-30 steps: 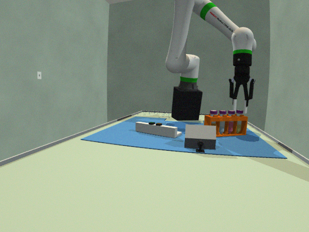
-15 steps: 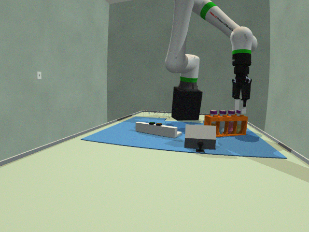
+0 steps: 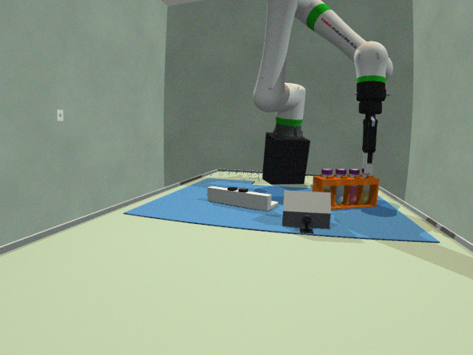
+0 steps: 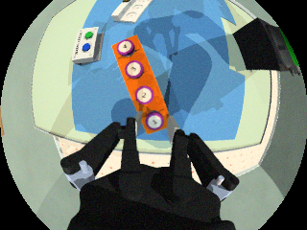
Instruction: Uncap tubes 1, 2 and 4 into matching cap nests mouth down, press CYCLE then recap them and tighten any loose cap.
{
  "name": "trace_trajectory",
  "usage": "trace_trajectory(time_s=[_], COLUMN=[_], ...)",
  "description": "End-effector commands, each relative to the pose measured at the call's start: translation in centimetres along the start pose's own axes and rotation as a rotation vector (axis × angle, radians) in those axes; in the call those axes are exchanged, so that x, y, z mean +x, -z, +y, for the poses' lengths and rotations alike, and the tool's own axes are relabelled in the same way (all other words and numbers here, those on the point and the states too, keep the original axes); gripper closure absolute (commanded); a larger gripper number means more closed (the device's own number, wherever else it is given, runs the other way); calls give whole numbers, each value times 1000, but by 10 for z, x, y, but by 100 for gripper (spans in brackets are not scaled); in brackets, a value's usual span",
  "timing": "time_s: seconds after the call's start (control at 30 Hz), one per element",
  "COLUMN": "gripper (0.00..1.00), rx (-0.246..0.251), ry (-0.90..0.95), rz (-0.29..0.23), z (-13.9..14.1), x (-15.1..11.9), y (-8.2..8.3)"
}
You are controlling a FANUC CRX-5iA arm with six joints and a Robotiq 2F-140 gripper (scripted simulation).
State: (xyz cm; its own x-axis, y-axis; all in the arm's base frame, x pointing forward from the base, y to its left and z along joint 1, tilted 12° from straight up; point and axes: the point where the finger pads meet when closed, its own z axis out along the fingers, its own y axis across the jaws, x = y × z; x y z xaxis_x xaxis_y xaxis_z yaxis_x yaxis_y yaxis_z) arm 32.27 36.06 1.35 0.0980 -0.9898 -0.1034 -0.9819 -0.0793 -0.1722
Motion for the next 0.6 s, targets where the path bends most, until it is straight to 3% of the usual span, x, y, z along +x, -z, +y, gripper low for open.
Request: trace_trajectory(time_s=[0.0, 0.43, 0.57], gripper=[100, 100, 100], rx=[10, 10, 9], ry=[-4, -4, 196], rz=[6, 6, 7], z=[0, 0, 0], x=[0, 0, 0], y=[0, 0, 0])
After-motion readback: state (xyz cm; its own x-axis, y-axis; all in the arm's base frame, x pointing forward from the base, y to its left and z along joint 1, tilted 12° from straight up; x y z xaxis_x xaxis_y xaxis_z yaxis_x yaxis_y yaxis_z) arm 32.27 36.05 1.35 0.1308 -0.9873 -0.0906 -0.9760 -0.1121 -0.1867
